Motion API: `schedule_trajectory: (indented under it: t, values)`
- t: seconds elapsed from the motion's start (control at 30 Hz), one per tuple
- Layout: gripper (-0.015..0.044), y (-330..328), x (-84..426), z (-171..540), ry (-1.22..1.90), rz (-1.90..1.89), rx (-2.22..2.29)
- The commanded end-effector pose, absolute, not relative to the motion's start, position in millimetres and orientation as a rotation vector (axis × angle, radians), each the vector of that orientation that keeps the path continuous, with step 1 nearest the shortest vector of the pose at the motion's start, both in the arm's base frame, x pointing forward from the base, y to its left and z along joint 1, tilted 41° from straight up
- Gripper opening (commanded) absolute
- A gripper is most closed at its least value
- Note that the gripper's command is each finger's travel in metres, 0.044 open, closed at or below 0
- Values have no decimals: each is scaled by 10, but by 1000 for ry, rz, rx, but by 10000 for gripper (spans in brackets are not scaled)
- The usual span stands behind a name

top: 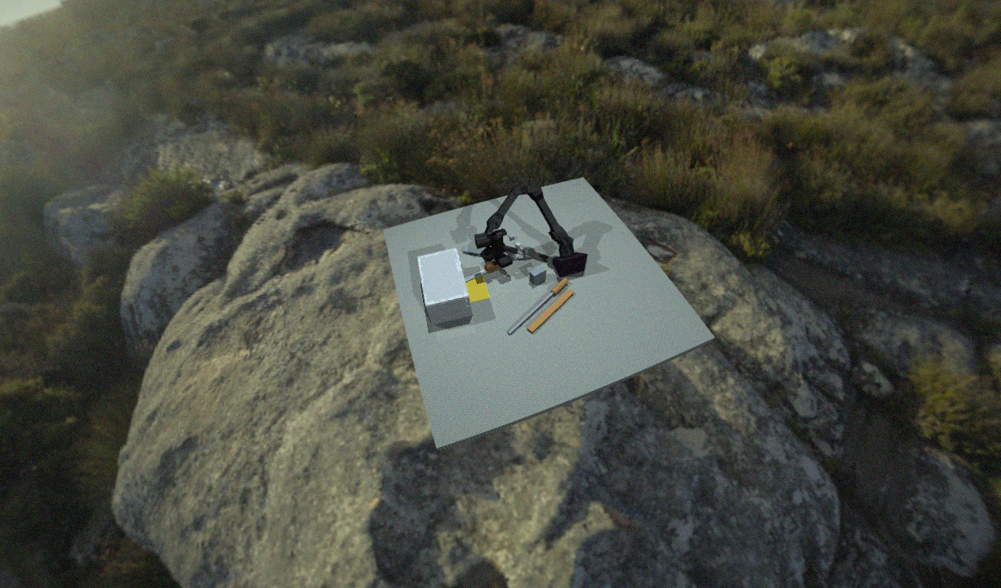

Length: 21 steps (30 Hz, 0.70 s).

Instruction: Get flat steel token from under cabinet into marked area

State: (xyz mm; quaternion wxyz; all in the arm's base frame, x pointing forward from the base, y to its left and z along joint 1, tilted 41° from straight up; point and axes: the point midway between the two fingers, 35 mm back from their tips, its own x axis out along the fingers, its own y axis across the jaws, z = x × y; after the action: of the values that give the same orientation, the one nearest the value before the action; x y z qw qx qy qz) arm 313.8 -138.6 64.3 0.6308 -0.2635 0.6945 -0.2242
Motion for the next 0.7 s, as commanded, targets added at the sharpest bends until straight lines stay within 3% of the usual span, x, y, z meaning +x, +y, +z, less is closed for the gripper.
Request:
schedule_trajectory:
  t: [0.0, 0.67]
  values:
    - [0, -1387, 3207, 639, 1587, -519, -601]
    - [0, -1377, 3415, 620, 1586, -519, -600]
